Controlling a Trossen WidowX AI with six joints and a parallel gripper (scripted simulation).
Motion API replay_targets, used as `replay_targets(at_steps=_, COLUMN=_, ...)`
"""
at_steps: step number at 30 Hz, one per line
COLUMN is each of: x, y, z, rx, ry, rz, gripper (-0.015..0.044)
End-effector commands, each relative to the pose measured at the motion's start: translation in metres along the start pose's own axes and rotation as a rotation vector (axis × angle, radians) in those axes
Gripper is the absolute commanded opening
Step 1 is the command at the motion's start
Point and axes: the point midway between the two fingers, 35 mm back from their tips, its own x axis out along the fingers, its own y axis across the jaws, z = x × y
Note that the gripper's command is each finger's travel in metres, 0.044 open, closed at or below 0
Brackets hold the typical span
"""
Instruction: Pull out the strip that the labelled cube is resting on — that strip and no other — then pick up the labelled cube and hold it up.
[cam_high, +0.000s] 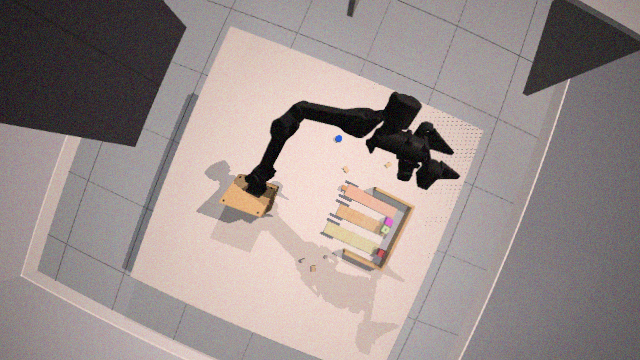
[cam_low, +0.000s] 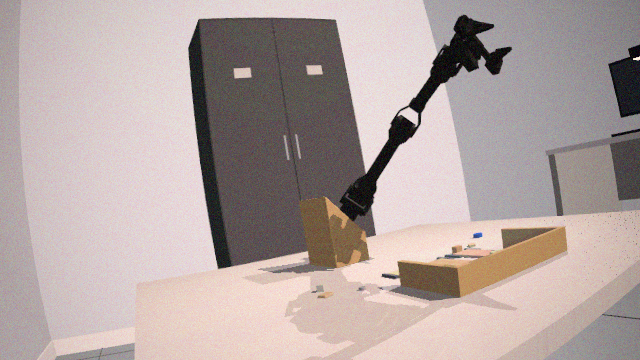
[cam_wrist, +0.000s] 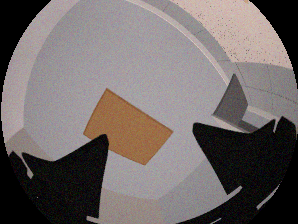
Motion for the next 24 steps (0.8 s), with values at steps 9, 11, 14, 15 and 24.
replay_targets(at_steps=9, x=0.003, y=0.023, z=0.094, rx=0.804, ry=-0.149, rz=-0.005, gripper=0.04)
replay_targets(at_steps=11, x=0.0, y=0.027, z=0.116, rx=0.988, ry=-0.183, rz=0.008, gripper=0.04)
replay_targets(at_steps=14, x=-0.004, y=0.03, z=0.139, rx=1.18, ry=-0.218, rz=0.027, gripper=0.04)
replay_targets(at_steps=15, x=-0.005, y=0.031, z=0.147, rx=1.24, ry=-0.229, rz=0.035, gripper=0.04)
replay_targets(at_steps=24, x=-0.023, y=0.034, z=0.206, rx=1.73, ry=-0.313, rz=0.116, gripper=0.04)
